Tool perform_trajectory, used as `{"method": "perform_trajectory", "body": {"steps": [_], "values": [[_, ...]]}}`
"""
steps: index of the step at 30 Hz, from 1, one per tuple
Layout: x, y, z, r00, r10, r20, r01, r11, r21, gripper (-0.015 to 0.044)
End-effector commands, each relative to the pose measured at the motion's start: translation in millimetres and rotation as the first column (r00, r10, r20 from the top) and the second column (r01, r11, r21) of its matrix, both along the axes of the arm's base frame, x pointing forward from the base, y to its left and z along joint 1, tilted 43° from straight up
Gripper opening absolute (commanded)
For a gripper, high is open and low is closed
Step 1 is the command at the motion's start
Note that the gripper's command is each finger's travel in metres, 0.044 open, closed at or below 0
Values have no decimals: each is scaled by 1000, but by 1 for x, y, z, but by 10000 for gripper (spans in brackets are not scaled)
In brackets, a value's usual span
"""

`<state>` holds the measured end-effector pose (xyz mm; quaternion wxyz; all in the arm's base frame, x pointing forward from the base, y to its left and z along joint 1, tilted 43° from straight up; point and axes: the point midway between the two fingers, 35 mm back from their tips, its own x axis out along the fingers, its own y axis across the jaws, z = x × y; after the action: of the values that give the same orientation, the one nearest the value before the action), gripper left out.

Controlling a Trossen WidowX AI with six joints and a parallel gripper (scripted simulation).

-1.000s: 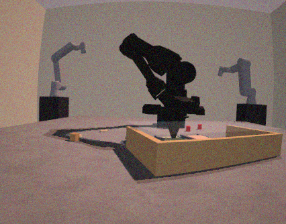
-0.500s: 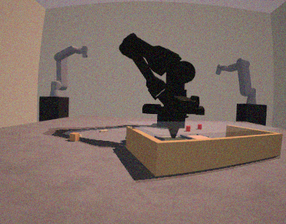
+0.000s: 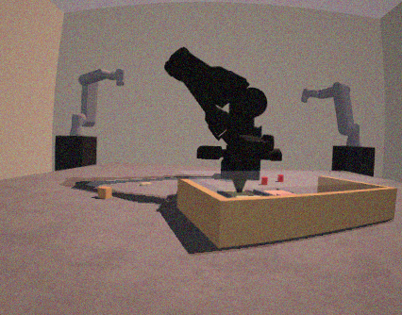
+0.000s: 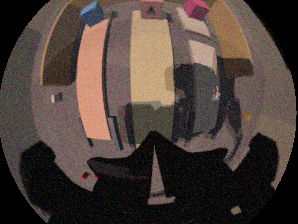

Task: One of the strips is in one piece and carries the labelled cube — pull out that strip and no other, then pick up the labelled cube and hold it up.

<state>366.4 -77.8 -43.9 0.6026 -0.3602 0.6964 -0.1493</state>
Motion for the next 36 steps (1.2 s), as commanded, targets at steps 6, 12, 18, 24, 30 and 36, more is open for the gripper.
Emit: {"method": "perform_trajectory", "body": {"steps": [6, 12, 18, 24, 30, 36], "values": [[-18, -8, 1, 1000, -6, -18, 5, 1000, -5, 0], [-26, -10, 3, 1000, -6, -19, 5, 1000, -5, 0], [-35, -12, 5, 1000, -6, -20, 5, 1000, -6, 0], [-44, -15, 7, 1000, -6, -20, 5, 1000, -6, 0], [-52, -17, 9, 1000, -6, -21, 5, 1000, -6, 0], [-60, -19, 12, 1000, -6, -22, 5, 1000, -6, 0]]}}
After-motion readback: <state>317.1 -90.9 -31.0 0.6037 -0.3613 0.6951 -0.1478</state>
